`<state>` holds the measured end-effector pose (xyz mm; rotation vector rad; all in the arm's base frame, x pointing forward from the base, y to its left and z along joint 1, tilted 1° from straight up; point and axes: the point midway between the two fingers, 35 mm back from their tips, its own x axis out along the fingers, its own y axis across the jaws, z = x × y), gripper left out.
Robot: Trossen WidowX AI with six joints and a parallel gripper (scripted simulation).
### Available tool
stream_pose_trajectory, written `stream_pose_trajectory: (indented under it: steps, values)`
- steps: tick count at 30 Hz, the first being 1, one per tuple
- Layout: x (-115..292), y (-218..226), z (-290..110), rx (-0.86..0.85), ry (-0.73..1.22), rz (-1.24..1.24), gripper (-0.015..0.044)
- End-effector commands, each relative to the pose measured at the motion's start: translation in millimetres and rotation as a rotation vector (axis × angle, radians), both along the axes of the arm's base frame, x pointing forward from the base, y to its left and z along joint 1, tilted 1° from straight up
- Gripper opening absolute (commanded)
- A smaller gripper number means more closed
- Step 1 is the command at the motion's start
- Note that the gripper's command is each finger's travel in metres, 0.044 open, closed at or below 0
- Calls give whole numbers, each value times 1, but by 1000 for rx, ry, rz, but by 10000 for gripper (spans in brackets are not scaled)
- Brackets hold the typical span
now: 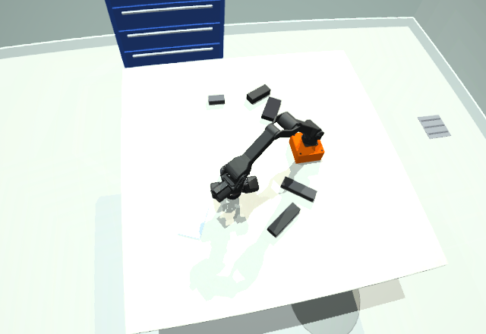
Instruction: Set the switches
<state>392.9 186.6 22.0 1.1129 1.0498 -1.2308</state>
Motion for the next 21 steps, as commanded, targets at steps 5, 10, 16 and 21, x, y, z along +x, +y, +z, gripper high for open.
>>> stream_pose_trajectory:
  steps: [5, 10, 16, 21]
  values:
    - [0, 0, 0, -1, -1, -2, 327]
    - [0, -1, 2, -1, -1, -2, 327]
    - [0, -3, 6, -1, -1, -2, 336]
    - [0, -4, 7, 4, -1, -2, 336]
